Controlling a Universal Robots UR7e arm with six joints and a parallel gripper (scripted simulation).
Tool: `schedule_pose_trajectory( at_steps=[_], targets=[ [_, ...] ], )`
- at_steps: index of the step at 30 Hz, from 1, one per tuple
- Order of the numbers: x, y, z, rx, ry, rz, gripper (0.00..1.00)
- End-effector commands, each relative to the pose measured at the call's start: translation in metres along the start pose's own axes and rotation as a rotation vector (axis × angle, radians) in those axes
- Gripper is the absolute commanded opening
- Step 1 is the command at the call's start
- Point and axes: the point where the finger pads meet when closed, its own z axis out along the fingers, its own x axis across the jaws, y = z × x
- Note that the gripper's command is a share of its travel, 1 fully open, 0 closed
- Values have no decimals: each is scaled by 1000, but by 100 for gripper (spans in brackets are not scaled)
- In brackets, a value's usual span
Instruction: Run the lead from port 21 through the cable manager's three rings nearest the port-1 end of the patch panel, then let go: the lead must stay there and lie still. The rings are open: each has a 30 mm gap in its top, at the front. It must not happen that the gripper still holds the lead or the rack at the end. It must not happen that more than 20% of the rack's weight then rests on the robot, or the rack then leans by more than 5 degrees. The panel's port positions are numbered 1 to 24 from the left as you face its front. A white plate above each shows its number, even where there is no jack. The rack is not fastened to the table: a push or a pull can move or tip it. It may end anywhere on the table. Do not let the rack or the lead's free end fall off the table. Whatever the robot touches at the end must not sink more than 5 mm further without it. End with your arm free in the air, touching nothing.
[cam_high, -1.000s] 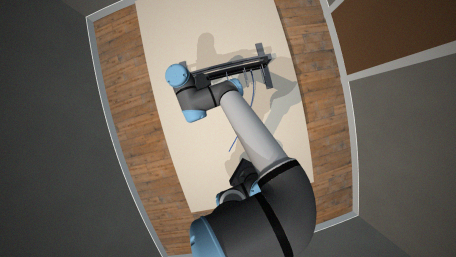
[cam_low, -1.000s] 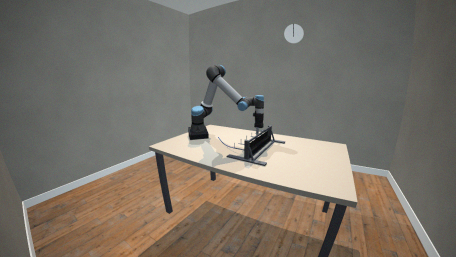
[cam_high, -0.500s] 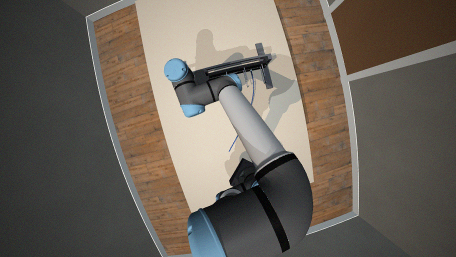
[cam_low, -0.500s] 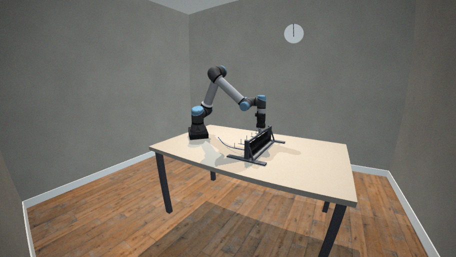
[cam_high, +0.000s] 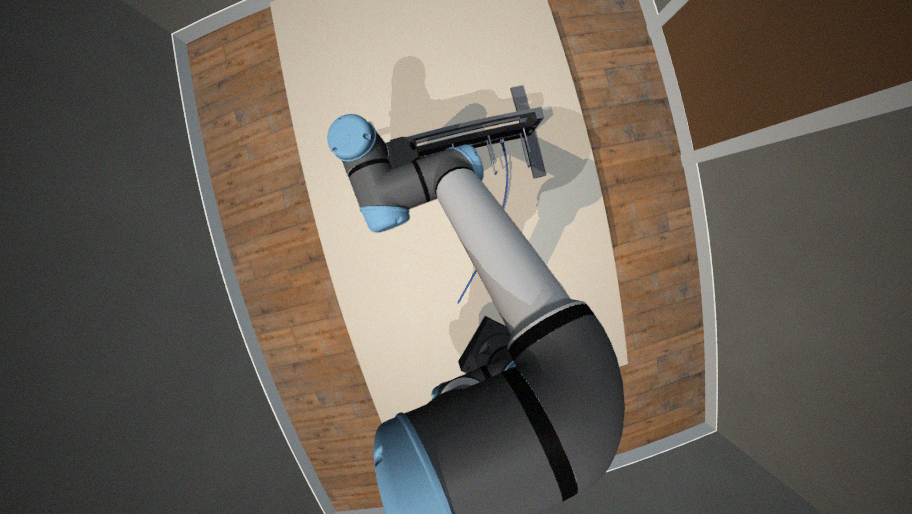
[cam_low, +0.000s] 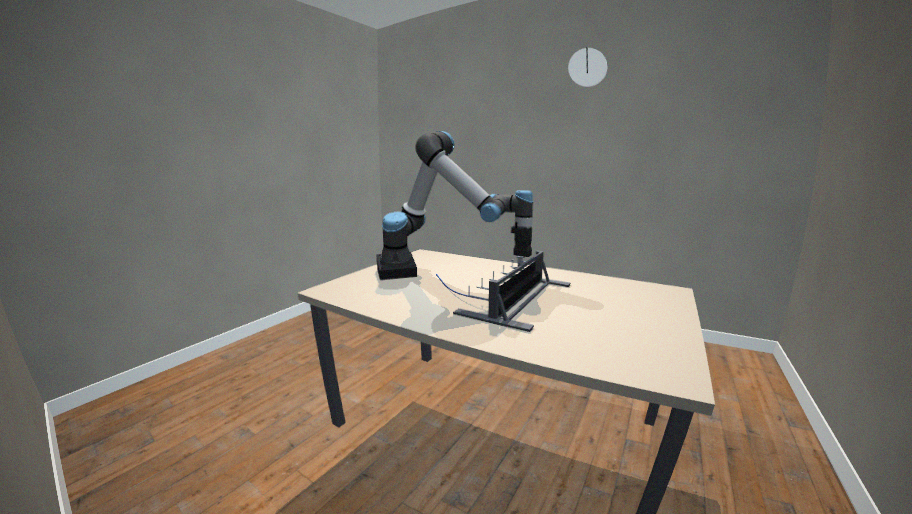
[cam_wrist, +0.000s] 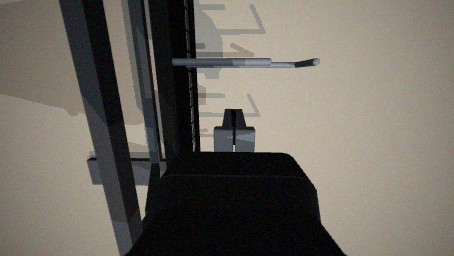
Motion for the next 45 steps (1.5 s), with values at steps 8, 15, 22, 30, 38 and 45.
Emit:
schedule_pose_trajectory(
  at_steps=[8,15,22,30,38,45],
  targets=[
    [0,0,-1,0,-2,0,0],
    [0,0,-1,0,-2,0,67],
    [0,0,-1,0,-2,0,67],
    [0,0,-1,0,-2,0,67],
    [0,0,-1,0,-2,0,67],
    [0,0,-1,0,-2,0,67]
  ],
)
